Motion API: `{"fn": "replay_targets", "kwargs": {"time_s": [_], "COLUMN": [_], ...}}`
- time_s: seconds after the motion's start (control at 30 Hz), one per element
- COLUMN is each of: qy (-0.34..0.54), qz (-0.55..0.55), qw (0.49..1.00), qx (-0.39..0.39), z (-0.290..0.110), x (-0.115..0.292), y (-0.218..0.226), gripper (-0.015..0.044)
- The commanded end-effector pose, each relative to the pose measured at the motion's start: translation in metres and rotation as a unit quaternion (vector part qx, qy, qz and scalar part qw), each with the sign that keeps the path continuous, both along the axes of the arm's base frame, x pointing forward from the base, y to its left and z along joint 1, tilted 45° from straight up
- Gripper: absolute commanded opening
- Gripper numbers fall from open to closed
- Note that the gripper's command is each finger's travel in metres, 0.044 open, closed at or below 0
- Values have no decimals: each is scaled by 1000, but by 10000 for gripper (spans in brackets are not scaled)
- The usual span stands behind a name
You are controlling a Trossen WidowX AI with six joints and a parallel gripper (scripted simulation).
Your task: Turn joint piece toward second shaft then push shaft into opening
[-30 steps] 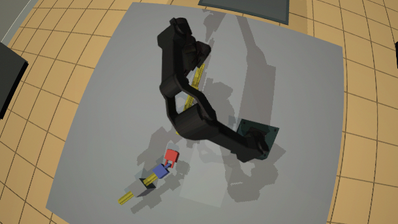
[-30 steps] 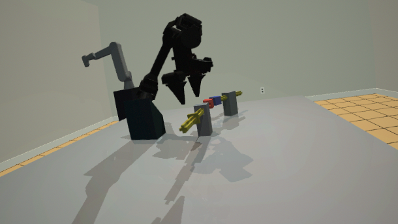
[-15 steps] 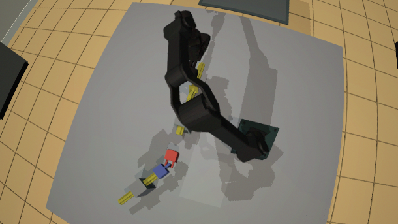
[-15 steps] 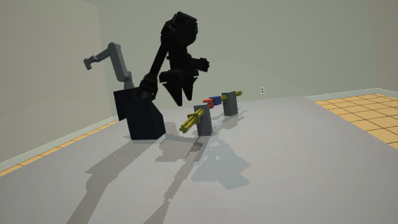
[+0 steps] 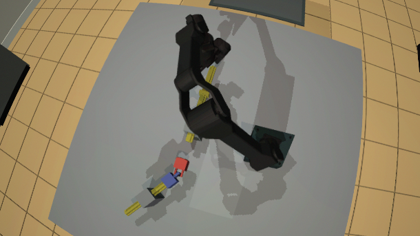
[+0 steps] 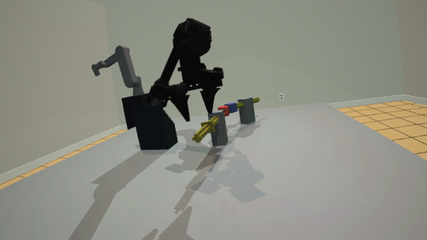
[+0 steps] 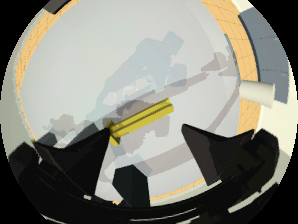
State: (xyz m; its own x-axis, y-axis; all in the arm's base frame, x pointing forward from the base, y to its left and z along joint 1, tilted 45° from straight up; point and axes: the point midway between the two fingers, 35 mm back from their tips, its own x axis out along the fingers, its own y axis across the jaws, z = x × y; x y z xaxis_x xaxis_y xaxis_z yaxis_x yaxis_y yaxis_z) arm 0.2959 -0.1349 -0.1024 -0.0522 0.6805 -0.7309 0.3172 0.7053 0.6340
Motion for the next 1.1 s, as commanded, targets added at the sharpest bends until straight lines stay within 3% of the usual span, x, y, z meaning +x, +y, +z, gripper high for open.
{"fn": "replay_targets", "kwargs": {"time_s": [0.0,0.4,0.93,1.07], "qy": [50,179,340,347], "qz": [-60,-215,-401,-408], "qw": [997,960,850,844], "qx": [0,-3,1,1], "z": [-6,-19,-35,-36], "x": [-1,-4,-9,-9], "y": [6,18,34,35], "gripper": [440,440,440,440]}}
